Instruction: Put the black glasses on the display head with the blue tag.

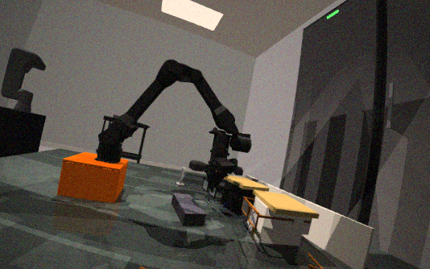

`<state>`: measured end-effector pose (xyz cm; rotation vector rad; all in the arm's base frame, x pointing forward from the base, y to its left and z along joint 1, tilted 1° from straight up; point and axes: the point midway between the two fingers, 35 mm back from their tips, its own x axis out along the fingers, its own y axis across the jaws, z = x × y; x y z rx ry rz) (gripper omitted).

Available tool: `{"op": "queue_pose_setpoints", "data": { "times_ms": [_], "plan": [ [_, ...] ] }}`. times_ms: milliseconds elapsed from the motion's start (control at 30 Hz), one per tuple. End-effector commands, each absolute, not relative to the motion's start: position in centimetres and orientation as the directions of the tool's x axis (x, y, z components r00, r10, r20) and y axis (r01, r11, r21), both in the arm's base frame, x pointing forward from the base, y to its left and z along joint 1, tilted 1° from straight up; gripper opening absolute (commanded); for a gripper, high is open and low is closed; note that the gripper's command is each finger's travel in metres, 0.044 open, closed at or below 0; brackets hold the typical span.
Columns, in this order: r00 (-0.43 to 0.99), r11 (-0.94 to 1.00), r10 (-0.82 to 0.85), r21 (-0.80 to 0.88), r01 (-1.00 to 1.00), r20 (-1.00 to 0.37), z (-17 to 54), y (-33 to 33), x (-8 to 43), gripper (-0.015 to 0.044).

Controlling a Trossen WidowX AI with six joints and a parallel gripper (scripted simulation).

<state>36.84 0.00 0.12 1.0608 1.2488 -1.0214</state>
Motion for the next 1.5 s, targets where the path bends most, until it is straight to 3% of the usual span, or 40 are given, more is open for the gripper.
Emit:
{"op": "queue_pose_setpoints", "data": {
  "times_ms": [0,1467],
  "plan": [
    [0.06,0.21,-0.016,0.056,0.976,-0.998,0.3,0.1,37.6,0.0],
    [0.064,0.21,-0.016,0.059,0.976,-0.998,0.5,1.2,42.4,0.0]
  ]
}}
